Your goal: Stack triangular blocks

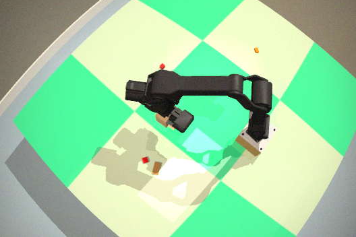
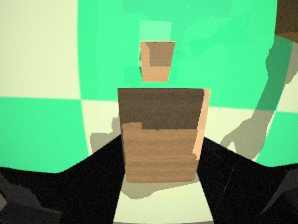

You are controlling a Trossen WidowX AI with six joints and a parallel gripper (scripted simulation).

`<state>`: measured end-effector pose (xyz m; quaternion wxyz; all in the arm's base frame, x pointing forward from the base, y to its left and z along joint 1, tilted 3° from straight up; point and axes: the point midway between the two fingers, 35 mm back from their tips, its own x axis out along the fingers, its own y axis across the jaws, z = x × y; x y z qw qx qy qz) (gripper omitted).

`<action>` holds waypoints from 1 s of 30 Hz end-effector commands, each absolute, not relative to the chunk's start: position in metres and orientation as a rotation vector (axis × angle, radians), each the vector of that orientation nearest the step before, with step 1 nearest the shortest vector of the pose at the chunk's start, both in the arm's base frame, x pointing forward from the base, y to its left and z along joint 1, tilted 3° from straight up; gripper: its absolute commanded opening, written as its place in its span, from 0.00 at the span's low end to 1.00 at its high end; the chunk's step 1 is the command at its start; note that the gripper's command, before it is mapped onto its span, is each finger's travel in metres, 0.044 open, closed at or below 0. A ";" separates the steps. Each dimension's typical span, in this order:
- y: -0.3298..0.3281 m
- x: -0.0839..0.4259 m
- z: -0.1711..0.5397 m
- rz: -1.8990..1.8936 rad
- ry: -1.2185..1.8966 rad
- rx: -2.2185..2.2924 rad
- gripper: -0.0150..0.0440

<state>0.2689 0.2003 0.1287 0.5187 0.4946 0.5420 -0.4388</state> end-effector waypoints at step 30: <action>0.184 0.268 0.034 -1.062 1.294 1.183 0.25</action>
